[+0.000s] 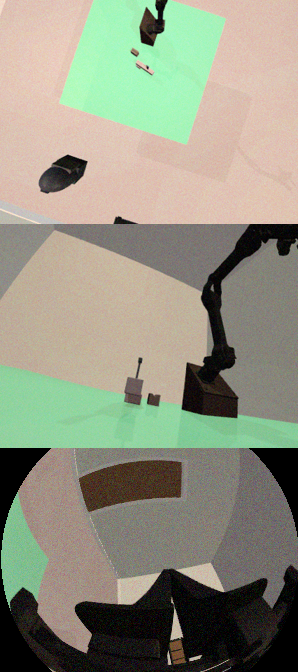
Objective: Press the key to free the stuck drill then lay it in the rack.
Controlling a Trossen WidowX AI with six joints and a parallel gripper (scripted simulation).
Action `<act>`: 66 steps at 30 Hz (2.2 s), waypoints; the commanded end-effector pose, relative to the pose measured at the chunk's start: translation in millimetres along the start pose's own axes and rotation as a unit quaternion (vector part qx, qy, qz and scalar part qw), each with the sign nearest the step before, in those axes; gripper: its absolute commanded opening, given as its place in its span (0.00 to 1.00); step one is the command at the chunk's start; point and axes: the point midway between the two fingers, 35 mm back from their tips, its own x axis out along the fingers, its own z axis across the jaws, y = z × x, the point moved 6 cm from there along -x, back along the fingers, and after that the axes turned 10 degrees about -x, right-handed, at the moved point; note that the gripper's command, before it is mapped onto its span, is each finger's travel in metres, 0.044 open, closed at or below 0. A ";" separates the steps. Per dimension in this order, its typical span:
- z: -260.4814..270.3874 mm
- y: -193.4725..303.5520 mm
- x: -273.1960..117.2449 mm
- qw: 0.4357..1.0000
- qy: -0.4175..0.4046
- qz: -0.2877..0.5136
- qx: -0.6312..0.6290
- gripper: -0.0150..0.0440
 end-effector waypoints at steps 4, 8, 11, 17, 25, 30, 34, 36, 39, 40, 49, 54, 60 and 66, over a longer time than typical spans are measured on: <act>96.6 28.1 30.2 0.972 -0.158 0.082 0.151 0.25; 150.8 47.0 27.3 0.934 -0.229 0.145 0.234 0.25; 189.4 61.7 16.8 0.896 -0.272 0.195 0.291 0.25; 251.6 91.2 -24.6 0.801 -0.326 0.322 0.386 0.25; 319.2 113.3 -114.8 0.629 -0.349 0.483 0.499 0.25; 338.2 114.5 -181.8 0.518 -0.331 0.577 0.537 0.25; 345.1 110.6 -218.9 0.448 -0.308 0.625 0.560 0.25; 348.6 106.1 -244.4 0.392 -0.283 0.659 0.576 0.25; 350.9 94.2 -288.5 0.292 -0.231 0.711 0.597 0.25; 350.7 89.7 -301.3 0.262 -0.213 0.725 0.601 0.25; 334.0 23.2 -412.1 -0.010 -0.019 0.798 0.603 0.25; 319.3 -32.6 -462.4 -0.164 0.118 0.786 0.584 0.25; 299.5 -108.0 -499.6 -0.333 0.296 0.715 0.539 0.25; 293.4 -133.1 -506.1 -0.391 0.365 0.666 0.520 0.25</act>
